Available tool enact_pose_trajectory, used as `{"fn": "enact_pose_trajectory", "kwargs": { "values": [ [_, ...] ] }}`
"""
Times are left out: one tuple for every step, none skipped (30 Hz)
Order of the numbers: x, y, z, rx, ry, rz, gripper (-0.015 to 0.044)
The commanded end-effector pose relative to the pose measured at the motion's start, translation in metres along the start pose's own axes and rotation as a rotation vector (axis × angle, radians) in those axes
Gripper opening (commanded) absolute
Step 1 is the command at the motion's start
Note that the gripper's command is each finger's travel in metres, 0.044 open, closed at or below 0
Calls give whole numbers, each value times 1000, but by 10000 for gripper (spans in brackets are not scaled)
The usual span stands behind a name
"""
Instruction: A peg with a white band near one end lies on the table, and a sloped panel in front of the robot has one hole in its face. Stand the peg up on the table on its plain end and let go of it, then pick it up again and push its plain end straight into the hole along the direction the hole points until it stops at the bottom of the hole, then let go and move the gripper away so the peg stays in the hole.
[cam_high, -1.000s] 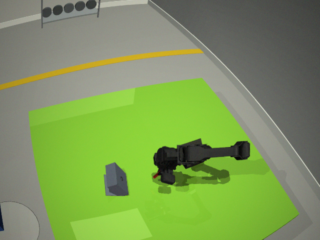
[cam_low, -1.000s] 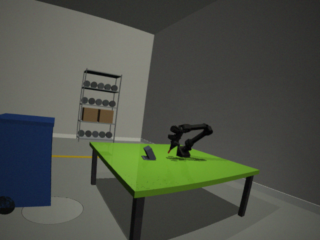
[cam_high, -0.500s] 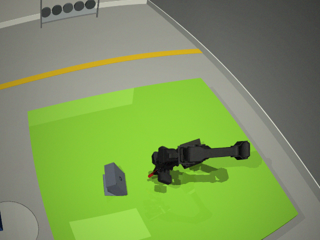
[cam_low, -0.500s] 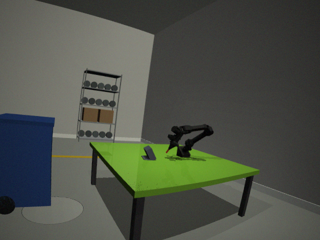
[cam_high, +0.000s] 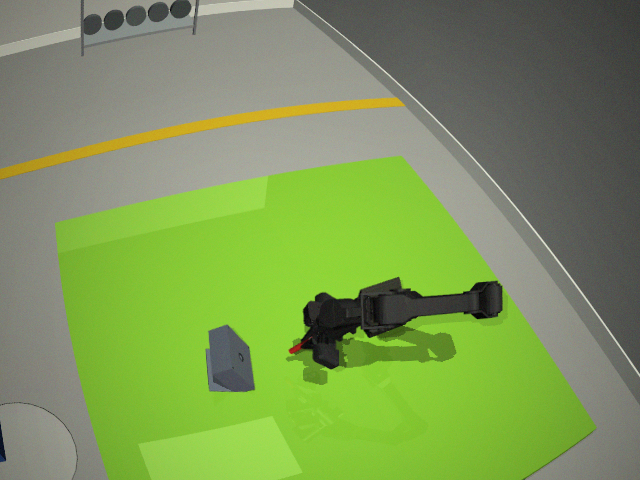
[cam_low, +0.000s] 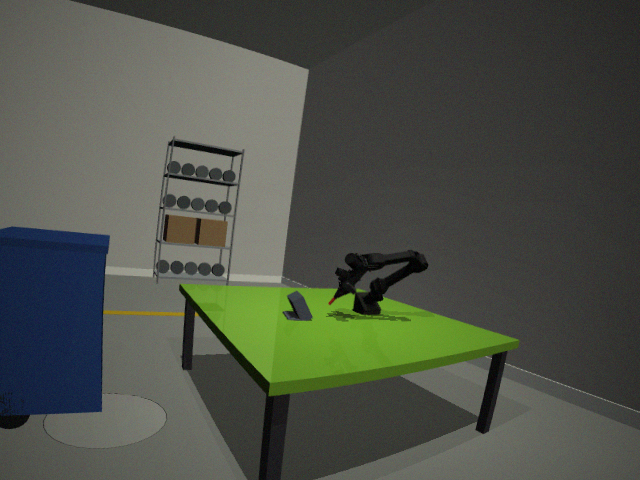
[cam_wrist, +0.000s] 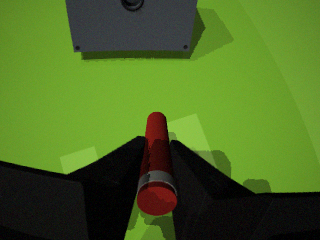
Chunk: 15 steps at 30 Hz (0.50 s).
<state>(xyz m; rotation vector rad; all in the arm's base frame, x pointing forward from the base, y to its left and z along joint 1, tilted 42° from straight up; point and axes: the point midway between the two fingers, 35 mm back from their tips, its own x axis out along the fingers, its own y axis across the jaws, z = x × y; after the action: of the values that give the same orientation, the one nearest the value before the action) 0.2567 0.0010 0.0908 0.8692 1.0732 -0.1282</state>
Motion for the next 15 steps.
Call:
{"fn": "enact_pose_trajectory", "kwargs": {
  "values": [
    [0, 0, 2, 9, -37, 8, 0],
    [0, 0, 3, 11, -45, 10, 0],
    [0, 0, 4, 14, -52, 13, 0],
    [1, 0, 4, 16, -59, 15, 0],
    [1, 1, 5, 19, -67, 17, 0],
    [1, 1, 5, 22, -74, 20, 0],
    [1, 1, 6, 24, -81, 22, 0],
    [1, 1, 6, 27, -89, 25, 0],
    [1, 1, 7, 29, -96, 27, 0],
    [2, 1, 8, 32, -103, 30, 0],
    [2, 1, 8, 35, -111, 33, 0],
    [2, 1, 9, 38, -118, 35, 0],
    [2, 1, 9, 40, -125, 38, 0],
    [2, 2, 10, 43, -133, 41, 0],
    [2, 2, 10, 46, -140, 44, 0]
  ]
}}
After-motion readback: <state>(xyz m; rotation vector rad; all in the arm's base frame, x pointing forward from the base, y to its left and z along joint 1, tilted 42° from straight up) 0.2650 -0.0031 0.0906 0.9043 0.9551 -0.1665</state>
